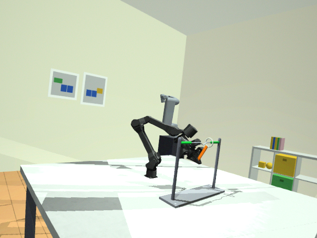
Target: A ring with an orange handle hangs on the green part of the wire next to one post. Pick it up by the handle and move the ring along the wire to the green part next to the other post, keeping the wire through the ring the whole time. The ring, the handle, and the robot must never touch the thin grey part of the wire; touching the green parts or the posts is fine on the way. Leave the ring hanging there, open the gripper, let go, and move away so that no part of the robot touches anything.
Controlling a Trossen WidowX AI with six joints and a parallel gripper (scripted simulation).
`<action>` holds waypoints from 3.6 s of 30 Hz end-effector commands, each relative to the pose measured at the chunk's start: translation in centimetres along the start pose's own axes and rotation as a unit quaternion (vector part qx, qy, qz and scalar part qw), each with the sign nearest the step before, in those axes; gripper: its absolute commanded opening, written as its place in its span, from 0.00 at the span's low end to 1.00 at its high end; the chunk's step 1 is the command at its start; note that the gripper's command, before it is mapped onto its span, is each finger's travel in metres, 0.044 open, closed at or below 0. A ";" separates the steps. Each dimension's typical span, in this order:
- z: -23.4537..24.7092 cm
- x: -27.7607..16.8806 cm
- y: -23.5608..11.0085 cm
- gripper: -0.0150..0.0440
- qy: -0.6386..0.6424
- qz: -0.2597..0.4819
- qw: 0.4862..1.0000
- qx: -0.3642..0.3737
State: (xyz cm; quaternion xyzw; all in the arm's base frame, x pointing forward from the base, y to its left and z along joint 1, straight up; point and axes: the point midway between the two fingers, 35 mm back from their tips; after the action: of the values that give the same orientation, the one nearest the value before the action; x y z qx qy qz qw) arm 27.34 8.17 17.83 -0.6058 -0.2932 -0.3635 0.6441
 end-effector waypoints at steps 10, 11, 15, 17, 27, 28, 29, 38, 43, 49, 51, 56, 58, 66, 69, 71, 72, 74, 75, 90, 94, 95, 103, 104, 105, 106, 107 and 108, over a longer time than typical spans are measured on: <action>1.2 -0.2 0.1 0.00 -0.007 -0.002 1.000 -0.006; 1.3 -0.2 0.1 0.00 -0.007 -0.002 1.000 -0.006; 1.7 -0.2 0.1 0.00 -0.007 -0.003 1.000 -0.006; 1.9 -0.2 0.1 0.00 -0.007 -0.004 1.000 -0.006; 2.9 -0.3 0.2 0.00 -0.006 -0.007 1.000 -0.005; 3.0 -0.4 0.2 0.00 -0.006 -0.007 1.000 -0.005; 3.1 -0.4 0.2 0.00 -0.006 -0.007 1.000 -0.005; 3.2 -0.9 0.6 0.00 -0.006 -0.008 1.000 -0.005; 3.1 -1.5 1.0 0.00 -0.006 -0.008 1.000 -0.005; 3.1 -1.5 1.0 0.00 -0.006 -0.008 1.000 -0.005; 3.1 -1.5 1.0 0.00 -0.006 -0.008 1.000 -0.005; 3.1 -1.5 1.0 0.00 -0.006 -0.008 1.000 -0.005; 3.1 -1.5 1.0 0.00 -0.006 -0.008 1.000 -0.005; 3.2 -1.5 0.9 0.13 -0.009 -0.008 1.000 -0.004; 3.2 -1.5 0.9 0.27 -0.009 -0.008 1.000 -0.004; 3.2 -1.5 0.9 0.36 -0.009 -0.008 1.000 -0.004; 3.2 -1.5 0.9 0.40 -0.009 -0.008 1.000 -0.004; 3.2 -1.5 0.9 0.49 -0.008 -0.008 1.000 -0.004; 3.2 -1.5 0.7 0.53 -0.008 -0.008 1.000 -0.004; 3.2 -1.7 -4.0 0.53 -0.006 -0.006 1.000 -0.005; 3.2 -1.7 -4.0 0.53 -0.006 -0.006 1.000 -0.005; 3.2 -1.7 -4.0 0.53 -0.006 -0.006 1.000 -0.005; 3.2 -1.7 -4.0 0.53 -0.006 -0.006 1.000 -0.005; 3.2 -1.7 -4.0 0.53 -0.006 -0.006 1.000 -0.005; 3.2 -1.7 -4.0 0.53 -0.006 -0.006 1.000 -0.005; 3.2 -1.7 -4.0 0.53 -0.006 -0.006 1.000 -0.005; 3.2 -1.7 -4.0 0.53 -0.006 -0.006 1.000 -0.005; 3.2 -1.7 -4.0 0.53 -0.006 -0.006 1.000 -0.005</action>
State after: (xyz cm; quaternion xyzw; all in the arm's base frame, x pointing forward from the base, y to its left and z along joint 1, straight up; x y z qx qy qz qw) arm 23.34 11.57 19.00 -0.6099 -0.3005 -0.3625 0.6375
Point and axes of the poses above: the point midway between the two fingers, 35 mm back from their tips, its own y axis out along the fingers, its own z axis across the jaws, x = y × z, and after that the axes turned 4 degrees about y, right-handed
